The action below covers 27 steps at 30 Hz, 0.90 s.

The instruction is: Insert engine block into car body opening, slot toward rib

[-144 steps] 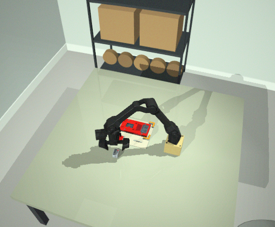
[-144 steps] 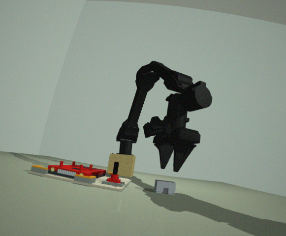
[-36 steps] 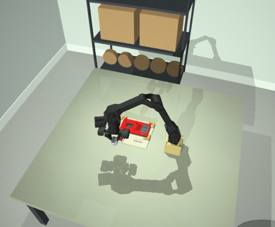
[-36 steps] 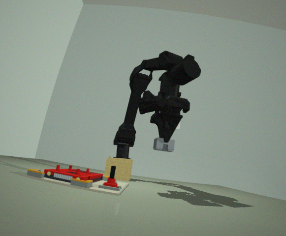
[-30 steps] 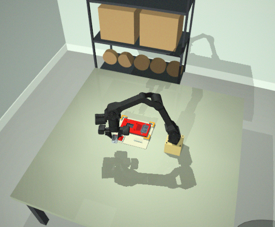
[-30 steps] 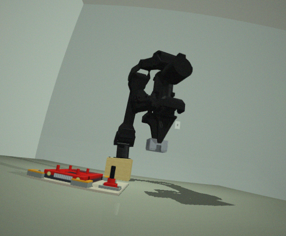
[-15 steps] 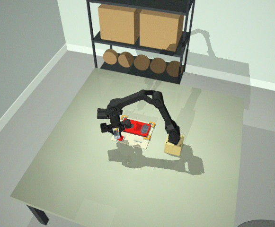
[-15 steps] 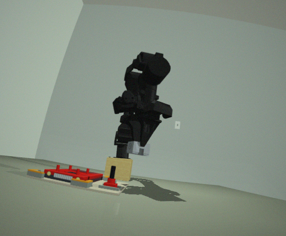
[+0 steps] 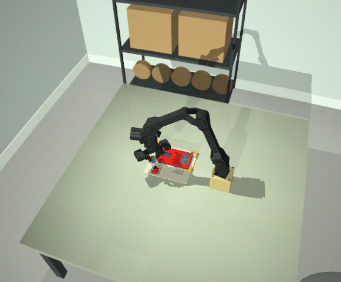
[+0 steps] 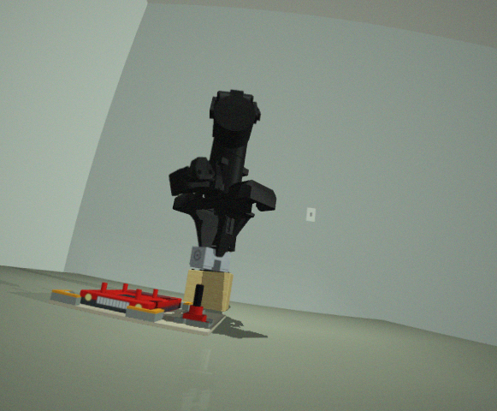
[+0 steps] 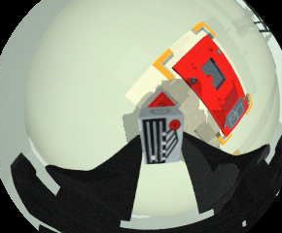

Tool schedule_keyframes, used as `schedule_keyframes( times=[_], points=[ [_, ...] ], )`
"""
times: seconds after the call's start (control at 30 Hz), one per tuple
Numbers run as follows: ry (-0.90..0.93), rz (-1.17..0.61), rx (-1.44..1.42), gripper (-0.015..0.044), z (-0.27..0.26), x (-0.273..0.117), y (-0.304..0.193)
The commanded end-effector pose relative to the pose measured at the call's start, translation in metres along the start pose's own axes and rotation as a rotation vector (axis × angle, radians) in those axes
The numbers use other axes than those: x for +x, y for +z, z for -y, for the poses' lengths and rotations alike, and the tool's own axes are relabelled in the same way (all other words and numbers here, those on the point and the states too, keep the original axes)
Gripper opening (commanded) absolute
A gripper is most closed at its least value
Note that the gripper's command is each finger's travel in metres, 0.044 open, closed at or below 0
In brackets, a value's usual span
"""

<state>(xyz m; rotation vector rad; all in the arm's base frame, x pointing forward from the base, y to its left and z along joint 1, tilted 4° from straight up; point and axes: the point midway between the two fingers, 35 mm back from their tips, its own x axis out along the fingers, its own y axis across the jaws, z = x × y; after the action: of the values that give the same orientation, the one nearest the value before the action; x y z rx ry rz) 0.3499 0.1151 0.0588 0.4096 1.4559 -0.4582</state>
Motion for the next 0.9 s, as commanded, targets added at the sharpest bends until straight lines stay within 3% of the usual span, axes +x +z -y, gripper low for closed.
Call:
schedule_keyframes(
  times=[0.0,0.87],
  points=[
    [-0.004,-0.005,-0.073,0.0000,0.011,0.005,0.006],
    [-0.012,-0.002,-0.563,0.0000,0.081,0.030,0.051]
  ],
)
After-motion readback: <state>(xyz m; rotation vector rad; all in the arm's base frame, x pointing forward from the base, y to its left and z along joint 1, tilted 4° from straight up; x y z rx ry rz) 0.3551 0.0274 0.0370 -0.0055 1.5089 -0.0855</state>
